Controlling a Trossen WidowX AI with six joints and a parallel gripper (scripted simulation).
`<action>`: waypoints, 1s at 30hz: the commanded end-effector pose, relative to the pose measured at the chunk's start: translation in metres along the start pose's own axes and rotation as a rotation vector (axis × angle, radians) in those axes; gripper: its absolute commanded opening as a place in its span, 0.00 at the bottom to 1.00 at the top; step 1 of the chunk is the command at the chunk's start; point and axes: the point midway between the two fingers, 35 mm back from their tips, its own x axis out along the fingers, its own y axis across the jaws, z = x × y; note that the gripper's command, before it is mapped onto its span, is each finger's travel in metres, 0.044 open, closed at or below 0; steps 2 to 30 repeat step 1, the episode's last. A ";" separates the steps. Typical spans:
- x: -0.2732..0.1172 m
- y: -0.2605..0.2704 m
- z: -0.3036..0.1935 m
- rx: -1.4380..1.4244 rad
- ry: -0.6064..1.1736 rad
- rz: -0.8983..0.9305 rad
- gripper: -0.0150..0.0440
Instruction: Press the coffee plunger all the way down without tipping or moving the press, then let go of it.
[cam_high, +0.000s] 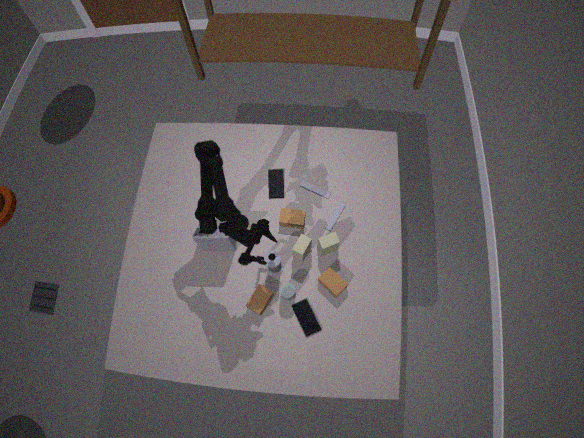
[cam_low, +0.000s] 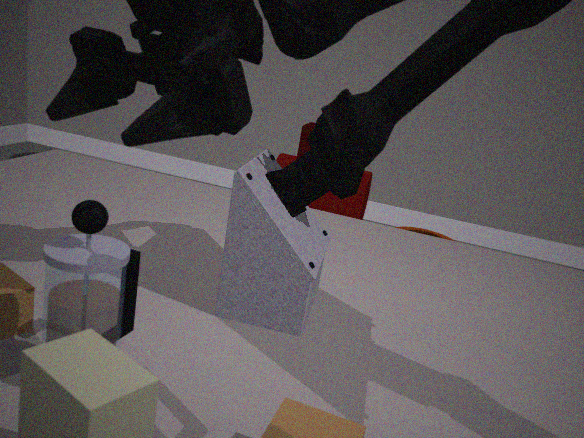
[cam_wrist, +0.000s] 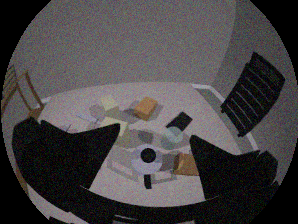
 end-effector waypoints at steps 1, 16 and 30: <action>-0.003 0.002 0.003 -0.013 -0.009 0.006 1.00; -0.003 0.002 0.003 -0.013 -0.009 0.006 1.00; -0.003 0.002 0.003 -0.013 -0.009 0.006 1.00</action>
